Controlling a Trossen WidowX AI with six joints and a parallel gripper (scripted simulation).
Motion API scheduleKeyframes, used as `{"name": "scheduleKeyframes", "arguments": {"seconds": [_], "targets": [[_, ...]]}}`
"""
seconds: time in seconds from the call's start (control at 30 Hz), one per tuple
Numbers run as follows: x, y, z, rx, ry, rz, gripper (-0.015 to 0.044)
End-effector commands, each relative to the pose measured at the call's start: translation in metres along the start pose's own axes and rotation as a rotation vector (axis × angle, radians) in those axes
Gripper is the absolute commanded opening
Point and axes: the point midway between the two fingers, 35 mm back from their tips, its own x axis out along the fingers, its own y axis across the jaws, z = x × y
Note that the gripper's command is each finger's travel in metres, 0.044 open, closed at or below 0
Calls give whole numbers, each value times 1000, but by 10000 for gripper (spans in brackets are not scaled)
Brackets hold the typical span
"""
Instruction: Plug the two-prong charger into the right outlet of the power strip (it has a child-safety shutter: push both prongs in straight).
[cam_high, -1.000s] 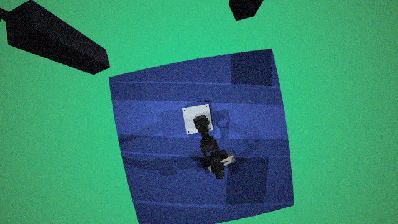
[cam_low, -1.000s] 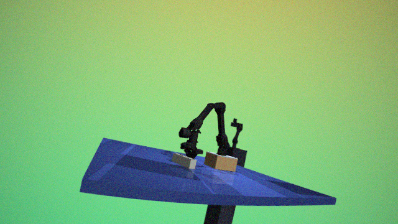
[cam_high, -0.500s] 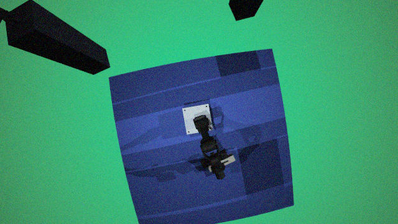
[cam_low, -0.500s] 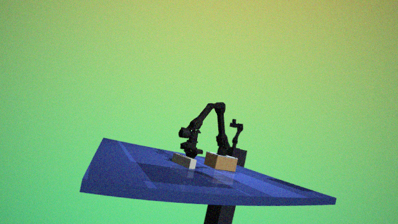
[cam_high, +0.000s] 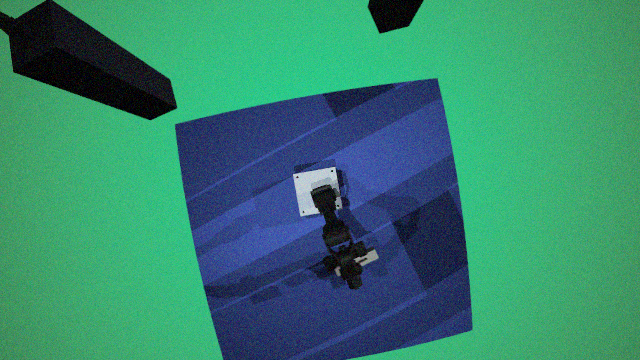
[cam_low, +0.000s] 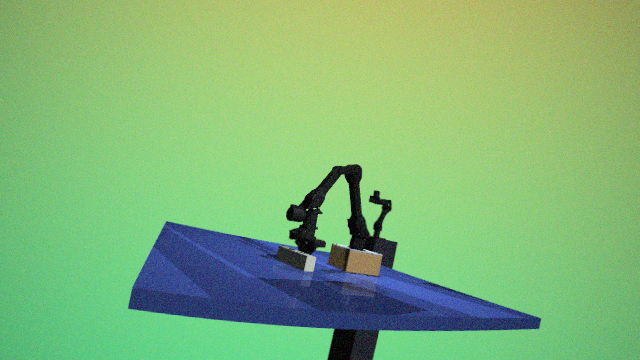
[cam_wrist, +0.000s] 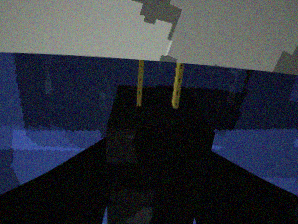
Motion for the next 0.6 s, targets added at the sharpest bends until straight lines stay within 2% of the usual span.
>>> {"name": "scheduleKeyframes", "arguments": {"seconds": [0.0,0.57], "targets": [[0,1,1,5,1,6,0],[0,1,4,5,1,6,0]]}}
